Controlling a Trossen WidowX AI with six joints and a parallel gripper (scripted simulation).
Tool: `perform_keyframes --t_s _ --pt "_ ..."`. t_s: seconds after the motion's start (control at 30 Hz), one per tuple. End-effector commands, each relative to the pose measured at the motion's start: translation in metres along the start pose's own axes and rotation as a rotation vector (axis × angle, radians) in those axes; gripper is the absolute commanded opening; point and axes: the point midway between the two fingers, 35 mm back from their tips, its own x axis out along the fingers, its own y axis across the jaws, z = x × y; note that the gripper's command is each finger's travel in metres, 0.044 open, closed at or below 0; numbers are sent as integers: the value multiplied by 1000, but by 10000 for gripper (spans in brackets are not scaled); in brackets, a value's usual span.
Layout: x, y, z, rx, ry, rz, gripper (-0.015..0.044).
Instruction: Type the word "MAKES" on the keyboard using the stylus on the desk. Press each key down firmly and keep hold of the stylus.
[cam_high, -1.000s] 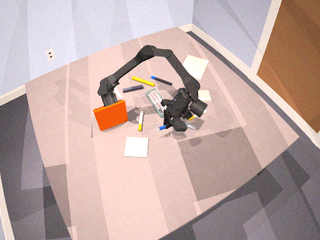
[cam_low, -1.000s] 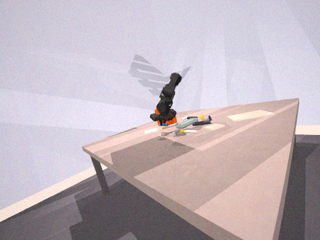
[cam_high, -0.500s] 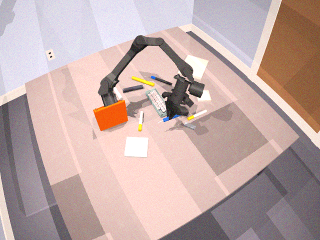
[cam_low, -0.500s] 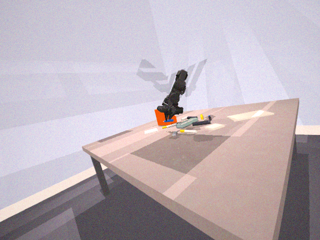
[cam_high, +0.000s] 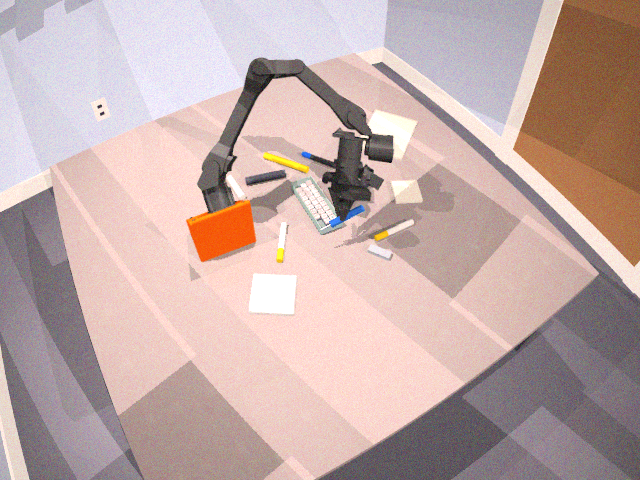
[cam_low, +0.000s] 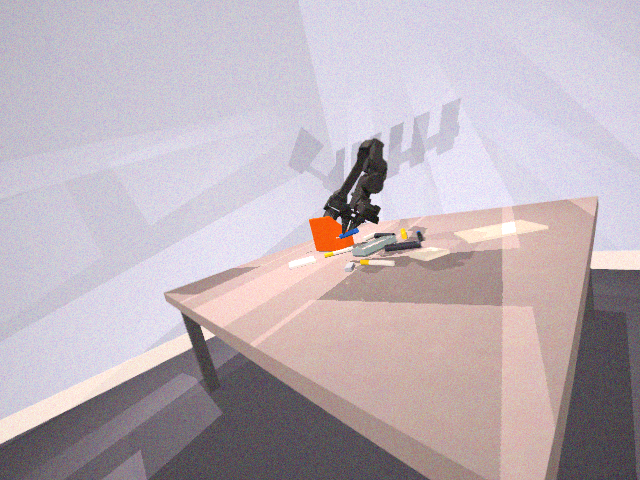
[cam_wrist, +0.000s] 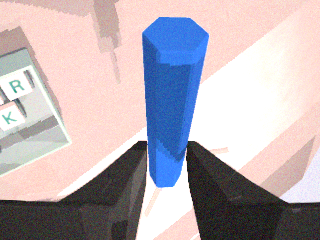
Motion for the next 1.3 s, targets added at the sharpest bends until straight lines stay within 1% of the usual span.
perform_keyframes --t_s 0.0,0.6,1.27 --pt "-9 10 0 34 -44 -51 0" --pt "-45 55 -3 129 -313 -161 0" --pt "-74 102 -21 280 -630 -151 0"
